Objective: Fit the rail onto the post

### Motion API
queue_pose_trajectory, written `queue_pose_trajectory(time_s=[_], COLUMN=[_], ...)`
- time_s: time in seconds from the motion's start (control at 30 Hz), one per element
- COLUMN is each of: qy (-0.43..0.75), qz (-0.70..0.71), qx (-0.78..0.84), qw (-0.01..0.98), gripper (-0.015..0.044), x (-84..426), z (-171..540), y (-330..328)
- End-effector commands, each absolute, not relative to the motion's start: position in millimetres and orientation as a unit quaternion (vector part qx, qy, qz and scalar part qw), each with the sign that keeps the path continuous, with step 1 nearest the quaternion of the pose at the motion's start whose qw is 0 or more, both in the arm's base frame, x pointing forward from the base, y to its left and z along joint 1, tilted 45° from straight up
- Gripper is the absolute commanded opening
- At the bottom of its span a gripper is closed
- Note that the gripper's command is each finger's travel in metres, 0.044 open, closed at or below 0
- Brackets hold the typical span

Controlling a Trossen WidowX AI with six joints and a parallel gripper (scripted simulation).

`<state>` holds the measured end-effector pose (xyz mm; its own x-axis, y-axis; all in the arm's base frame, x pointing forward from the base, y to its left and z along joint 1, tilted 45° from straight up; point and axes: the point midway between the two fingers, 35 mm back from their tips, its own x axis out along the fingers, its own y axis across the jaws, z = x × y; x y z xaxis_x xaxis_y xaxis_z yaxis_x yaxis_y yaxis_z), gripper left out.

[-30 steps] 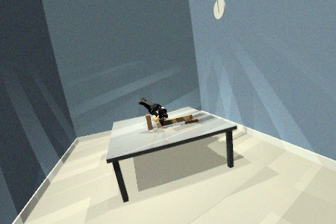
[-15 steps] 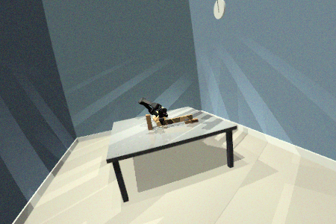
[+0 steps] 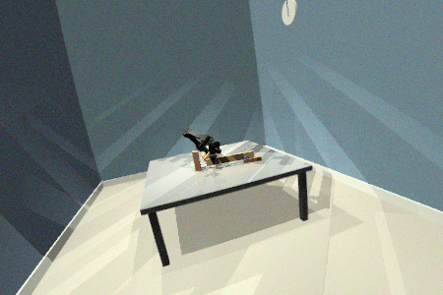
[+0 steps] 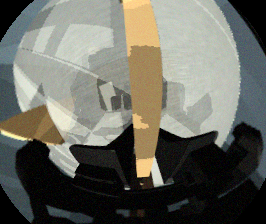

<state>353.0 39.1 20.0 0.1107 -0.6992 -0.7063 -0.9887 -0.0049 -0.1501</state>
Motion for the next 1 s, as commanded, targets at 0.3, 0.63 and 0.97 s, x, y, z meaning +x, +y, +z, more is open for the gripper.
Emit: queue_pose_trajectory(time_s=[0.3,0.63,0.97], qy=[0.624,0.624,0.624], qz=[0.229,0.229,0.229], qx=[-0.671,-0.671,-0.672], qw=[0.328,0.328,0.328], gripper=[0.0000,0.0000,0.0000], x=[353.6,353.3,353.5], z=[26.6,27.5,24.0], y=[48.6,49.5,46.2])
